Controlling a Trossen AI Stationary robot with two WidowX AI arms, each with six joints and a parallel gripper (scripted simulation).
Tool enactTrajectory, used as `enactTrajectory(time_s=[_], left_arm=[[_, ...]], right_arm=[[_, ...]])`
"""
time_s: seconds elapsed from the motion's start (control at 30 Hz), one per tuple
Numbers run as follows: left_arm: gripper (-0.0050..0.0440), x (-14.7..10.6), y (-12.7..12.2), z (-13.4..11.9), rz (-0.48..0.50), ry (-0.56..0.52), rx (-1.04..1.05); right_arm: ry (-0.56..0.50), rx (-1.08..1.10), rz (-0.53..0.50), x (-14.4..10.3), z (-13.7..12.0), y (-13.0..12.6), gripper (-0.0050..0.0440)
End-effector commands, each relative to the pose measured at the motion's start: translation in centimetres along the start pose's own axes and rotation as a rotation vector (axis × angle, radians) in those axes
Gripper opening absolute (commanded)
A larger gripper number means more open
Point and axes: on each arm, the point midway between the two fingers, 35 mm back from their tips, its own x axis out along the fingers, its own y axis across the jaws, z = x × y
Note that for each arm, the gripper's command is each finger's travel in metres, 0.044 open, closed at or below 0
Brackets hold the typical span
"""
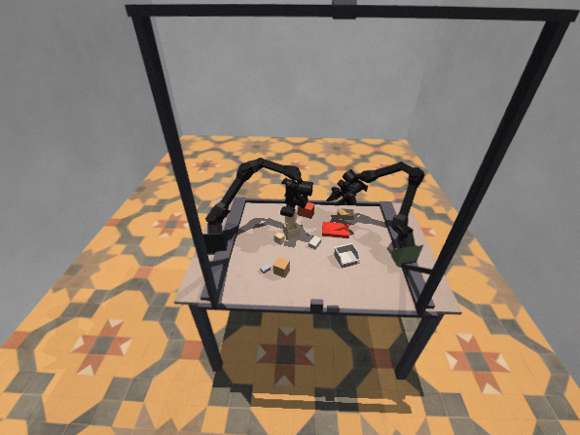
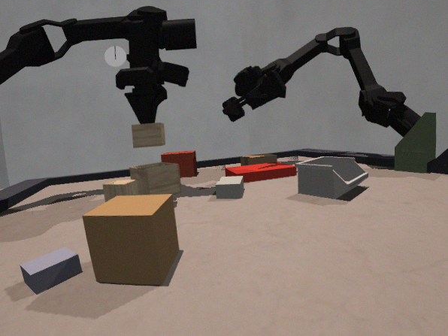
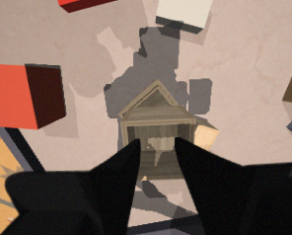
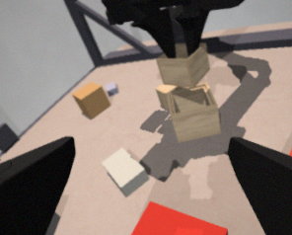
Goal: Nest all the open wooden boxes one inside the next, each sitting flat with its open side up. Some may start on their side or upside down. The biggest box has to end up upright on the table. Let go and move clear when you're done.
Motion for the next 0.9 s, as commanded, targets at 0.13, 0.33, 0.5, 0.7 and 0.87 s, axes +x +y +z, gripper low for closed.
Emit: enactTrajectory(time_s=[0.13,0.33,0.5,0.7,0.87], left_arm=[[0.0224,-0.6,0.3,0.2,0.001,-0.019,-0.015],[0.0224,-0.6,0.3,0.2,0.001,-0.019,-0.015],[0.0224,-0.6,0.3,0.2,0.001,-0.019,-0.015],[0.0224,-0.6,0.1,0.5,0.001,-0.02,0.018],[0.0224,-0.9,0.4,0.4,0.003,-0.027,0.152]], right_arm=[[-0.142,-0.294,-0.123,-4.1,2.3,-1.6,0.04],[-0.158,-0.354,-0.147,-4.8,2.6,-1.8,0.04],[-0.159,-0.356,-0.148,-4.8,2.7,-1.9,0.04],[-0.157,-0.35,-0.145,-4.7,2.7,-2.0,0.04],[-0.157,-0.35,-0.145,-4.7,2.7,-2.0,0.04]])
